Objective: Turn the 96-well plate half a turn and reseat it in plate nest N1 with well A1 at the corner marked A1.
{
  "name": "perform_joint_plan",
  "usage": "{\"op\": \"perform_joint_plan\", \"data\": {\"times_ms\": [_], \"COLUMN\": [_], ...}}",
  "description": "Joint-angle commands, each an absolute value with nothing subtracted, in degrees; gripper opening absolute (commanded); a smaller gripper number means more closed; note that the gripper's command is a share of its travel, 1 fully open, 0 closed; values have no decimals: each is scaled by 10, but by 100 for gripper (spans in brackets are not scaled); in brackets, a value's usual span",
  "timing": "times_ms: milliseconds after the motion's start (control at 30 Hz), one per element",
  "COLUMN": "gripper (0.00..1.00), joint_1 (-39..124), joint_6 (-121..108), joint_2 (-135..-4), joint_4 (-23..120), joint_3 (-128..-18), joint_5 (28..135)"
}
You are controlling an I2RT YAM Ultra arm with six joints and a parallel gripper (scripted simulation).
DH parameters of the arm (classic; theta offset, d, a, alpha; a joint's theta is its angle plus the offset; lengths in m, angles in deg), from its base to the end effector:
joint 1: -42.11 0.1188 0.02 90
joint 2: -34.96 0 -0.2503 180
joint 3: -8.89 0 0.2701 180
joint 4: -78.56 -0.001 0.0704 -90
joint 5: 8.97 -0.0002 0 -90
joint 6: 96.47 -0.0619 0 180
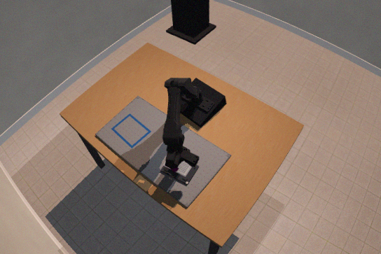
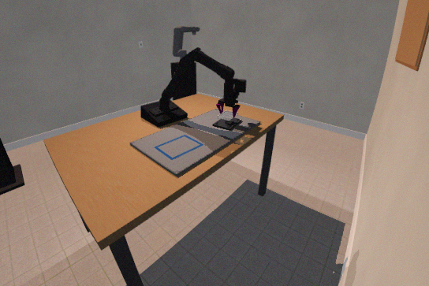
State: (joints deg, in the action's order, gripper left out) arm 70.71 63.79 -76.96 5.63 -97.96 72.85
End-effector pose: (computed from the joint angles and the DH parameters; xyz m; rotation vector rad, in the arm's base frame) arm 0.3634 0.1892 0.1983 -2.2497 1.9557 -0.3106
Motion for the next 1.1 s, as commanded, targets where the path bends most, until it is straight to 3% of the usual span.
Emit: {"op": "perform_joint_plan", "data": {"times_ms": [0, 1067], "gripper": [0, 0], "joint_1": [718, 725], "joint_6": [633, 627], "joint_2": [-745, -734], "joint_4": [29, -36], "joint_3": [-1006, -1059], "joint_5": [735, 733]}}
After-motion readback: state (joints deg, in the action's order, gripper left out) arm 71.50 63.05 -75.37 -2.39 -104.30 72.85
